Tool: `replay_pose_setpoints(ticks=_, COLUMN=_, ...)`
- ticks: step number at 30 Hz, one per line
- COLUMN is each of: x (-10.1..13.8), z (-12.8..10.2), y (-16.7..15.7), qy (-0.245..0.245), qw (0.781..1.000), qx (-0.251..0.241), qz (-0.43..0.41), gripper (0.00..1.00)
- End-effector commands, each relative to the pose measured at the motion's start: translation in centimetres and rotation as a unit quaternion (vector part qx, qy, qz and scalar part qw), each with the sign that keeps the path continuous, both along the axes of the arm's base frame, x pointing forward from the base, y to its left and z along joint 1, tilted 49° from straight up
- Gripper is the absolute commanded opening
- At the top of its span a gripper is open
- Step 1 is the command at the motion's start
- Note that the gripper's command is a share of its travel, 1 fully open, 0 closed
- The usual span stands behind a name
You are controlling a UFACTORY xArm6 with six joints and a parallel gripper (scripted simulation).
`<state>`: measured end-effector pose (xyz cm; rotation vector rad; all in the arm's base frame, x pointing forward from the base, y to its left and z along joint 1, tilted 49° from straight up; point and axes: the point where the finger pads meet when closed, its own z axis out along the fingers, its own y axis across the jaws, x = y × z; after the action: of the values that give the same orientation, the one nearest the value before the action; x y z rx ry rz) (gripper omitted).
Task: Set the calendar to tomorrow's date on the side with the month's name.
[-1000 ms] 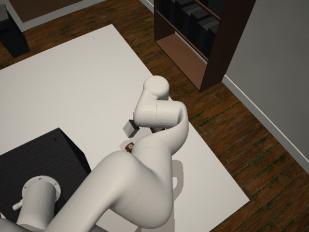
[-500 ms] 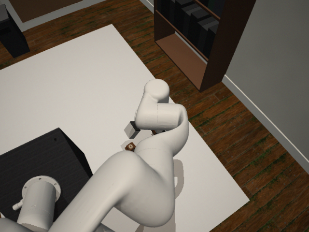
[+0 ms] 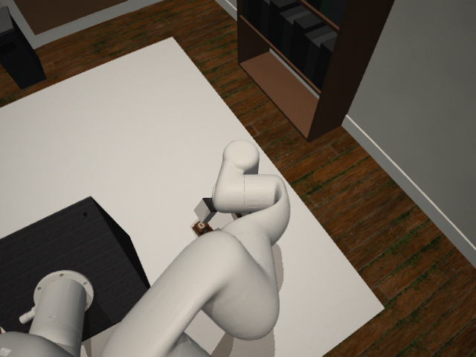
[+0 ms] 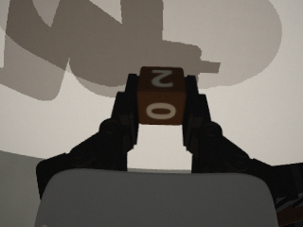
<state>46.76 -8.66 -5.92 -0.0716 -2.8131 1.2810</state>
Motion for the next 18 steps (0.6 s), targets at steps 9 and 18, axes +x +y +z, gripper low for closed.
replay_pose_setpoints(ticks=9, x=0.08, z=-1.33, y=-1.47, qy=-0.002, qw=1.000, qx=0.000, qz=0.001, gripper=0.27)
replay_pose_setpoints(ticks=18, x=0.08, z=-1.33, y=-1.47, qy=-0.002, qw=1.000, qx=0.000, qz=0.001, gripper=0.27)
